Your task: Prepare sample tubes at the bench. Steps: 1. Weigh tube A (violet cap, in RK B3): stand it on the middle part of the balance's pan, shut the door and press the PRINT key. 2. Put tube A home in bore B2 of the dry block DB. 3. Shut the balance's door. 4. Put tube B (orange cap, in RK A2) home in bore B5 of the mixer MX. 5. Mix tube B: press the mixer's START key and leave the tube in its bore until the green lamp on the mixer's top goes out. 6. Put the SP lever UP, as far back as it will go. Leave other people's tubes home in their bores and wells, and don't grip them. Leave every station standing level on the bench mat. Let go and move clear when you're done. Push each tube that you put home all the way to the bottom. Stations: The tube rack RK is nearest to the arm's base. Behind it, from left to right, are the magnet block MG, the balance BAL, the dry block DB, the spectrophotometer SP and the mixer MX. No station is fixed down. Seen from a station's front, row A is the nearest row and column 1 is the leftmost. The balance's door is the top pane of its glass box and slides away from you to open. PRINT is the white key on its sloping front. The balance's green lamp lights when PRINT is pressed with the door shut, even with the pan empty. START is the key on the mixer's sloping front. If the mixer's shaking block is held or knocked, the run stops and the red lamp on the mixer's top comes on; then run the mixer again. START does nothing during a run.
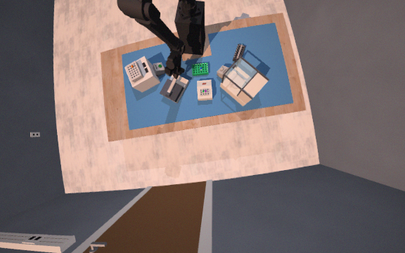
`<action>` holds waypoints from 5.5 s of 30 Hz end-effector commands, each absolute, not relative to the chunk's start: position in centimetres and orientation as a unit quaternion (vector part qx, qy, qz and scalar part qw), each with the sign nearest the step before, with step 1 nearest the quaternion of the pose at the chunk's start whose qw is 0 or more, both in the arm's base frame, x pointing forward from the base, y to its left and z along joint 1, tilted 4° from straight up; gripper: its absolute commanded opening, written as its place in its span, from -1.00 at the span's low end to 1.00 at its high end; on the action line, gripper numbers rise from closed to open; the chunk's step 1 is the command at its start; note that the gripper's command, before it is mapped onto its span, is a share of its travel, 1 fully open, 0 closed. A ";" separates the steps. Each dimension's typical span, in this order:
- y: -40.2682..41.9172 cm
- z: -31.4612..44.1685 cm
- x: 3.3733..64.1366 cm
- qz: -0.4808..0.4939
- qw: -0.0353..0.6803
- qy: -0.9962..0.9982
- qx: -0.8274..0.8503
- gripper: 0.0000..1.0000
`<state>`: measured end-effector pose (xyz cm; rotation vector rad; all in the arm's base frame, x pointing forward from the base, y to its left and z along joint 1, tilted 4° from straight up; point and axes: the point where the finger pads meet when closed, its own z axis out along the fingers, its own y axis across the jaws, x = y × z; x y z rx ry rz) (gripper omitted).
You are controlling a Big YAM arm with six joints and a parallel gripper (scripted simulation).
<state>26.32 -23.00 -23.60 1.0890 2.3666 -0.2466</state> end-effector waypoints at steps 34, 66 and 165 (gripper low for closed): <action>-28.2 -20.0 31.0 -0.119 0.335 0.842 0.405 -1.00; -27.9 -19.4 30.8 -0.117 0.329 0.845 0.406 -1.00; -24.8 -20.0 29.0 -0.109 0.312 0.853 0.404 -1.00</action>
